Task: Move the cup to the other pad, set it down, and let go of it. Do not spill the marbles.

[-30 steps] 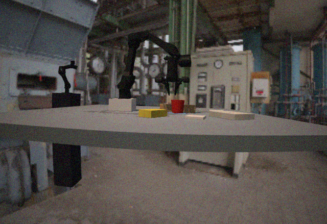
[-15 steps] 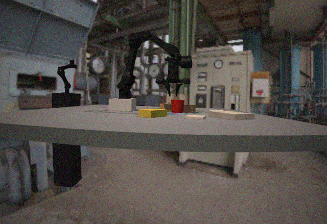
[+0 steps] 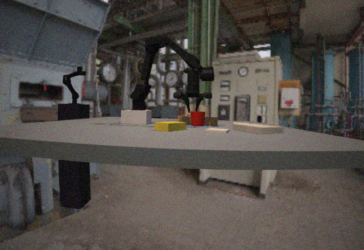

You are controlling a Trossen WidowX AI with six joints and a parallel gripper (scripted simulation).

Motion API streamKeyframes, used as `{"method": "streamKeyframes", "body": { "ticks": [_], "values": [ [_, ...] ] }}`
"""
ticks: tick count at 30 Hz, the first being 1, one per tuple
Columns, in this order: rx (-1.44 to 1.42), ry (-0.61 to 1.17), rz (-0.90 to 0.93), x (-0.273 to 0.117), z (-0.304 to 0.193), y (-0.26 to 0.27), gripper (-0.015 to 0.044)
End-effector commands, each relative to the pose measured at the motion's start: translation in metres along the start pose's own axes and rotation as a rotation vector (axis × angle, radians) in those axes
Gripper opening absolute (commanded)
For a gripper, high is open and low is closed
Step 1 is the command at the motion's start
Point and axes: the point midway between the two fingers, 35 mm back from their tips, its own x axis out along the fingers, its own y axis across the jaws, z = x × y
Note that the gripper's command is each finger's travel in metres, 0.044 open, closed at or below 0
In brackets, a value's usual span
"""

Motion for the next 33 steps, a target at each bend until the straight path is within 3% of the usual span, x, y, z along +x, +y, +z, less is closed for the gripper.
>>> {"method": "streamKeyframes", "body": {
  "ticks": [1,25,33],
  "values": [
    [-0.006,0.002,0.015,0.010,0.000,0.004,0.0148],
    [-0.006,0.002,0.015,0.032,0.000,0.006,0.0148],
    [0.000,-0.001,0.008,0.030,0.000,0.003,0.0094]
  ]
}}
